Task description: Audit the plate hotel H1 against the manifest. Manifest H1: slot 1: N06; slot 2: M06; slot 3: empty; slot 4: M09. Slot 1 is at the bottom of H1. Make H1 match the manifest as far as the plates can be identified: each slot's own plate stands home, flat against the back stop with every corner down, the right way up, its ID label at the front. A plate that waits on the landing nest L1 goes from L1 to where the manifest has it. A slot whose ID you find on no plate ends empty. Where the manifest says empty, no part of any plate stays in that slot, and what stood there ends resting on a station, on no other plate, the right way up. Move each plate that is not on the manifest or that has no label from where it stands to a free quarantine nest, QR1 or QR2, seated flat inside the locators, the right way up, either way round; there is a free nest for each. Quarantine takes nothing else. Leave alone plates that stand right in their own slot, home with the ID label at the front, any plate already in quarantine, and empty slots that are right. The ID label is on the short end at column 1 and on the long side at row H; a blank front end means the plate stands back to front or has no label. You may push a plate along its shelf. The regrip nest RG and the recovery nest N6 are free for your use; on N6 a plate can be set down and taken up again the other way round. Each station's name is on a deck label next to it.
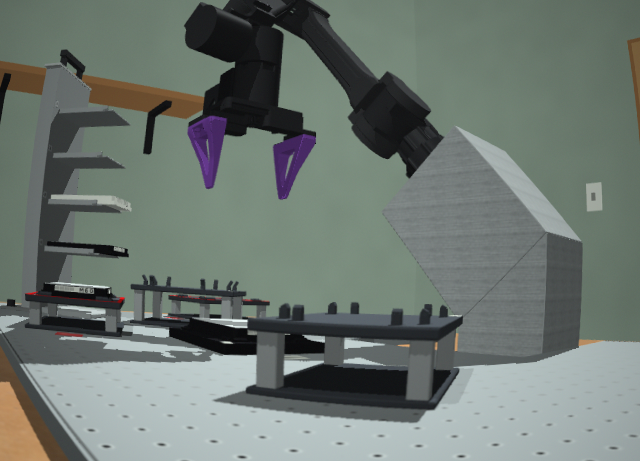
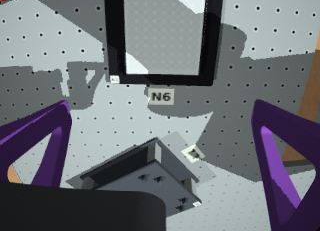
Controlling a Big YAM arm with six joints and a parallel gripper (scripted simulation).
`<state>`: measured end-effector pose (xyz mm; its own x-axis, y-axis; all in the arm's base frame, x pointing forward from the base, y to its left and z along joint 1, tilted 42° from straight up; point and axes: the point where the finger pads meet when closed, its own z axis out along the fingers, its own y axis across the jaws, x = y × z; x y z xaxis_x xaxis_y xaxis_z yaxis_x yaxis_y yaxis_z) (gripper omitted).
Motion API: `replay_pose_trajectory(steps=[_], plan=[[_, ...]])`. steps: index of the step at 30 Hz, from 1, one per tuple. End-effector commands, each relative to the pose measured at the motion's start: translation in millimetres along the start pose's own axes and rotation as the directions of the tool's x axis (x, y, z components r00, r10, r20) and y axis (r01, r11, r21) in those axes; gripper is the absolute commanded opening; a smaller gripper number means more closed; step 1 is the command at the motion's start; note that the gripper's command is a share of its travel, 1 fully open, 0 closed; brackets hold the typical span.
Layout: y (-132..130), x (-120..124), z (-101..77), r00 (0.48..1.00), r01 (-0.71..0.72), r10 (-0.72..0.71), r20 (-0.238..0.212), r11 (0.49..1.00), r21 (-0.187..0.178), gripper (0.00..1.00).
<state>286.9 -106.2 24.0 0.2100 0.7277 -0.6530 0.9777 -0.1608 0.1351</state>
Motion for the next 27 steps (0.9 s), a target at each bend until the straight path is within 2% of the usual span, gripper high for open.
replay_pose_trajectory(steps=[1,4,5,6,7,19,21,22,24,27], plan=[[19.6,-1.8,-20.9,0.999,-0.050,0.050,-0.011,0.998,-0.036,1.00],[19.6,-1.7,-23.7,0.999,-0.051,0.050,-0.011,0.998,-0.036,1.00],[16.4,-2.4,-18.7,0.999,-0.049,0.049,-0.004,0.999,-0.010,1.00],[18.9,-0.4,-27.8,0.999,-0.046,0.046,-0.010,0.998,-0.031,1.00],[19.7,-1.6,-32.2,0.999,-0.051,0.051,-0.013,0.998,-0.036,1.00],[19.5,-1.0,-65.6,0.999,-0.052,0.051,-0.017,0.998,-0.035,1.00],[19.5,-1.0,-65.6,0.999,-0.052,0.051,-0.017,0.998,-0.035,1.00],[17.9,-2.8,-61.8,0.998,-0.055,0.054,-0.008,0.998,-0.014,1.00],[19.7,-1.4,-74.5,0.998,-0.054,0.053,-0.019,0.998,-0.037,1.00],[19.5,-1.4,-83.0,0.998,-0.054,0.053,-0.020,0.998,-0.037,1.00]])
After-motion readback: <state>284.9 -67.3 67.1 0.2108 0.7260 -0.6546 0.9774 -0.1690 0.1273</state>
